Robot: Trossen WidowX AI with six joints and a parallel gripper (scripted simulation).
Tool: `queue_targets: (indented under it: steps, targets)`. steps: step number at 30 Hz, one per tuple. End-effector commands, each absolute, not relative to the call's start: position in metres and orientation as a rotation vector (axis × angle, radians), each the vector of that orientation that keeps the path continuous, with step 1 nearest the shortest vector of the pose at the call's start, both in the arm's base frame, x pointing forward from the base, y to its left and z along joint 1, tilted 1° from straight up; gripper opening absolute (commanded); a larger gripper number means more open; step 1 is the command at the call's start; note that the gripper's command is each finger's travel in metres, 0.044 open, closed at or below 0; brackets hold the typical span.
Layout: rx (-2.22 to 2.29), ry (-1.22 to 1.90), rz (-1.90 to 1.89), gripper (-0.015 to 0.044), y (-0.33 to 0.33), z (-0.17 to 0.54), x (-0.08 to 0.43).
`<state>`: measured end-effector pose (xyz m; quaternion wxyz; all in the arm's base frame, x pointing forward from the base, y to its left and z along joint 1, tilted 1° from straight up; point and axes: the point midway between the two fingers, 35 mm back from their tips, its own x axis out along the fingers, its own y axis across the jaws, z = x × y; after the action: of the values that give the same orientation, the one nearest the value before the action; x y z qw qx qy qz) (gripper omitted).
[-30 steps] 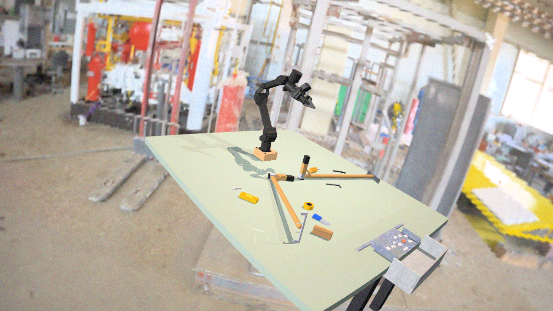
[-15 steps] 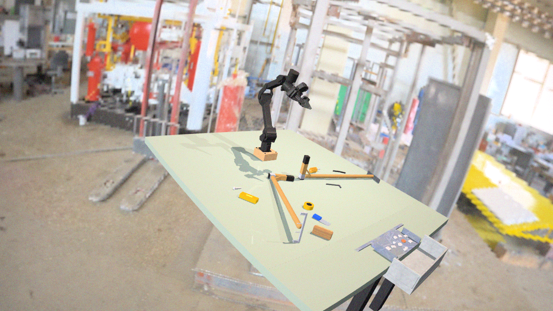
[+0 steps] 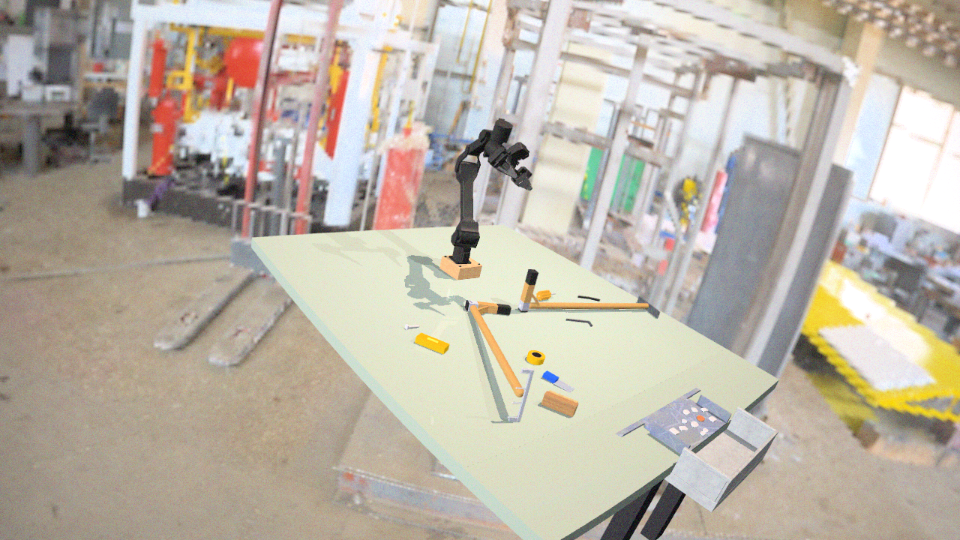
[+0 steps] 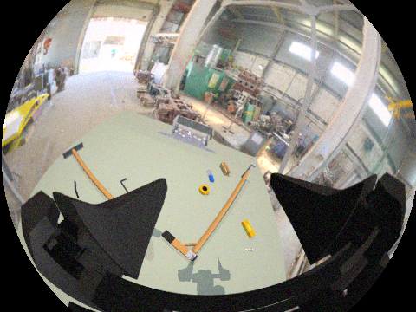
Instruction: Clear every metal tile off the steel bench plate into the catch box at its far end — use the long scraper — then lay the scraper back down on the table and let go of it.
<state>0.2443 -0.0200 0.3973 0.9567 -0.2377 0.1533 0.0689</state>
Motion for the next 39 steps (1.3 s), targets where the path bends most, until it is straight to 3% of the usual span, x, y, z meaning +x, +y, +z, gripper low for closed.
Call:
queue_targets:
  steps: [1,39]
  targets:
    - [-0.493,0.312,0.121,0.044,-0.027,0.398,0.244]
    - [-0.581,0.389,-0.162,0.044,-0.121,0.402,0.219]
